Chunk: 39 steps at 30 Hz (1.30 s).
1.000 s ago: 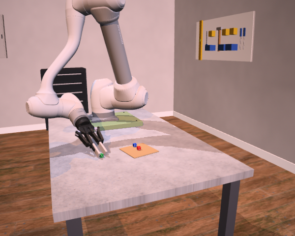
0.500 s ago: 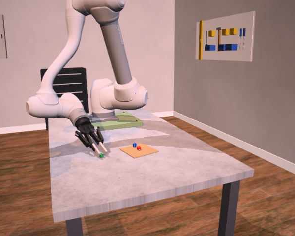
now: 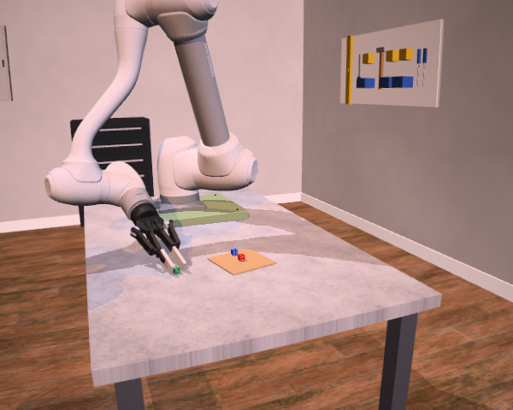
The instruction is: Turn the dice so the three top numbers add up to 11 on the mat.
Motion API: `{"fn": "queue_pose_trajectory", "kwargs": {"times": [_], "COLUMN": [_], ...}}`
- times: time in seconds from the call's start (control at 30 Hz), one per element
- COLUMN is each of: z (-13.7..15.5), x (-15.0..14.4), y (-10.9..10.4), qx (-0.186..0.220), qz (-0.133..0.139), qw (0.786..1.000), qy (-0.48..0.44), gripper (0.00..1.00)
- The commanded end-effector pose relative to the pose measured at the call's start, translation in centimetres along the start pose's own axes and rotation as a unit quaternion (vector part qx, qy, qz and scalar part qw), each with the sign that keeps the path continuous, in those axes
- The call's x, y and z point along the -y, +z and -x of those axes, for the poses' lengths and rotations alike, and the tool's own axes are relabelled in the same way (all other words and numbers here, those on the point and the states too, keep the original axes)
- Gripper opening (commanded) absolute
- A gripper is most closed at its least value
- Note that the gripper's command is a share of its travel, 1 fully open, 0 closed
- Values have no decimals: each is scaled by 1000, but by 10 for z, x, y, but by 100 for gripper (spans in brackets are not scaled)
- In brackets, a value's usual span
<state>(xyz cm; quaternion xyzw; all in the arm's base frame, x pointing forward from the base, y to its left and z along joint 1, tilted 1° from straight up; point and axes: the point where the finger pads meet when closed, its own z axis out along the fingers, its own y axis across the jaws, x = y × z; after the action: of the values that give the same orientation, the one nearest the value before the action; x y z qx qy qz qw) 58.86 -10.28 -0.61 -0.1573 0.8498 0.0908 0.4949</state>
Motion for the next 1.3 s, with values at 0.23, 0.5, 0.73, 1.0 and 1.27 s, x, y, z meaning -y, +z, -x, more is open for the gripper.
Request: {"fn": "queue_pose_trajectory", "kwargs": {"times": [0.23,0.5,0.73,1.0,1.27], "z": [-1,-1,-1,4,33], "x": [1,1,1,1,1], "y": [-23,-44,-51,-54,-69], "qx": [1,1,1,1,1], "qz": [-1,-1,-1,-1,-1], "qw": [1000,1000,1000,1000,1000], "qy": [0,0,0,0,0], "gripper": [19,19,19,19,19]}}
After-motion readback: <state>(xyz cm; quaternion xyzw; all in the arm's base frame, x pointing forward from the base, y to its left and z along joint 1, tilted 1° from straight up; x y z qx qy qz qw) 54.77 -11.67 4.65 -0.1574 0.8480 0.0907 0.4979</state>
